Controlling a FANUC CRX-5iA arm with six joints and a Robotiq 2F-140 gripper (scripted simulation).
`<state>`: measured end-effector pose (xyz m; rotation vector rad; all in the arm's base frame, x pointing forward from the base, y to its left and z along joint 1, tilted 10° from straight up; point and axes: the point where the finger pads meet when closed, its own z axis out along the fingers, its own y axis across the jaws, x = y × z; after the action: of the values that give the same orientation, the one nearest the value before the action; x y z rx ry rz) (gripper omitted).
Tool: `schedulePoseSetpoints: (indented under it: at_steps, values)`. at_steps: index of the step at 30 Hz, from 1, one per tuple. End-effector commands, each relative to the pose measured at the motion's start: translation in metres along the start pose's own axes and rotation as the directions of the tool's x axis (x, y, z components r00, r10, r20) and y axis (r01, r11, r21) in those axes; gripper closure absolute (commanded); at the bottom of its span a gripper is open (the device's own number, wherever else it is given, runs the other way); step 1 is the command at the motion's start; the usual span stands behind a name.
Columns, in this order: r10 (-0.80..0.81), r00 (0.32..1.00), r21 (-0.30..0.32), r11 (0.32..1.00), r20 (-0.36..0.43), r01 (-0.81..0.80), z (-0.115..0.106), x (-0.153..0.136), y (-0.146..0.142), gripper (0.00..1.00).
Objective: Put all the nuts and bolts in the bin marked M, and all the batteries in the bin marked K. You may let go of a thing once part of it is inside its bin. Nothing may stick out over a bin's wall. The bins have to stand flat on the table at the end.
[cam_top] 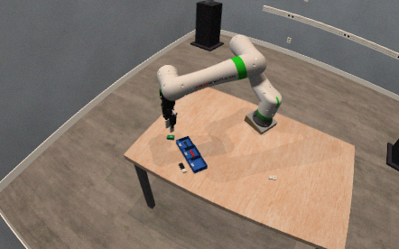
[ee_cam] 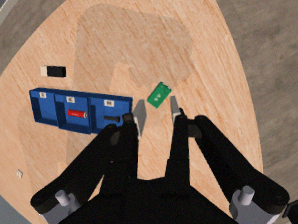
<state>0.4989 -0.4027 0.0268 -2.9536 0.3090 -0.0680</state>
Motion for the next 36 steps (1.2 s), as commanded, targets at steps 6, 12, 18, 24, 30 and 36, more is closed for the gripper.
schedulePoseSetpoints:
  at_steps: [6, 12, 18, 24, 30, 36]
  values:
    - [0.295, 0.955, -0.001, 0.955, 0.002, -0.295, -0.0003, 0.0002, 0.0001, 0.67]
    - [0.476, 0.879, -0.001, 0.879, 0.004, -0.476, -0.0003, 0.0002, 0.0001, 0.67]
    - [0.586, 0.81, -0.004, 0.81, 0.005, -0.586, -0.0003, 0.0002, 0.0001, 0.67]
    - [0.7, 0.714, -0.013, 0.714, 0.006, -0.7, -0.0003, 0.0002, 0.0001, 0.67]
    - [0.7, 0.714, -0.013, 0.714, 0.006, -0.7, -0.0003, 0.0002, 0.0001, 0.67]
    - [0.7, 0.714, -0.013, 0.714, 0.006, -0.7, -0.0003, 0.0002, 0.0001, 0.67]
